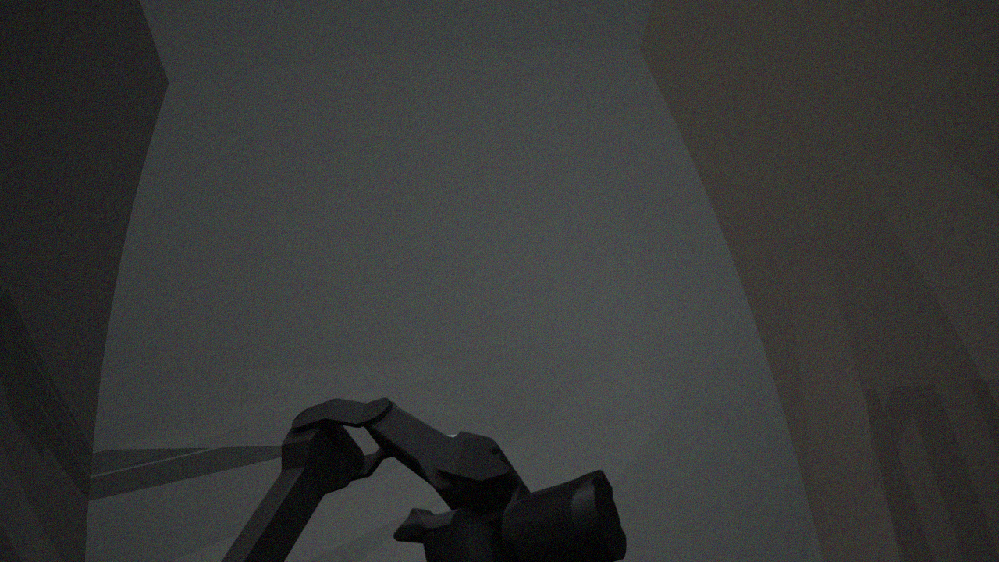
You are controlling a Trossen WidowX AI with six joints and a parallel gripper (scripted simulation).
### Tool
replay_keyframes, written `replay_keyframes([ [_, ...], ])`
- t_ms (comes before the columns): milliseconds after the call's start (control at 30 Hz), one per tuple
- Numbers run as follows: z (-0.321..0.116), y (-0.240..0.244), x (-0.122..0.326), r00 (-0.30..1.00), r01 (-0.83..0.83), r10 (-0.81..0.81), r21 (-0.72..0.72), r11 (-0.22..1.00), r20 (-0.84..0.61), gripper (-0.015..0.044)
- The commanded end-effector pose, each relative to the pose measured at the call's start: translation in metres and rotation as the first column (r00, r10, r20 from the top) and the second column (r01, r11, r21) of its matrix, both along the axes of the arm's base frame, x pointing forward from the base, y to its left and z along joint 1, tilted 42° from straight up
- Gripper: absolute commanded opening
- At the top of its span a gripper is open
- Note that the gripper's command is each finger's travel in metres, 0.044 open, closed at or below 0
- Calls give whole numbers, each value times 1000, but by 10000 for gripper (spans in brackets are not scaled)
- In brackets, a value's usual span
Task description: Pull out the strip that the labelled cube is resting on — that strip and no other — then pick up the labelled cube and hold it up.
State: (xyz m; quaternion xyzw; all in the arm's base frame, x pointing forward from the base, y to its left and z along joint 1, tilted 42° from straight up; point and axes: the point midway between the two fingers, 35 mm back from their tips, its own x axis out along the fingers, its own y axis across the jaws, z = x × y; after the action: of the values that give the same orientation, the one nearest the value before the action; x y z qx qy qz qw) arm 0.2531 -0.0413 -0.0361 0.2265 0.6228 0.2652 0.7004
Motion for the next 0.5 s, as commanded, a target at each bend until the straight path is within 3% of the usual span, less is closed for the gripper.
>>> replay_keyframes([
  [0,-5,6,-15,999,-15,15,7,1000,-34,0],
  [467,-7,6,-36,999,-15,15,7,1000,-35,0],
])
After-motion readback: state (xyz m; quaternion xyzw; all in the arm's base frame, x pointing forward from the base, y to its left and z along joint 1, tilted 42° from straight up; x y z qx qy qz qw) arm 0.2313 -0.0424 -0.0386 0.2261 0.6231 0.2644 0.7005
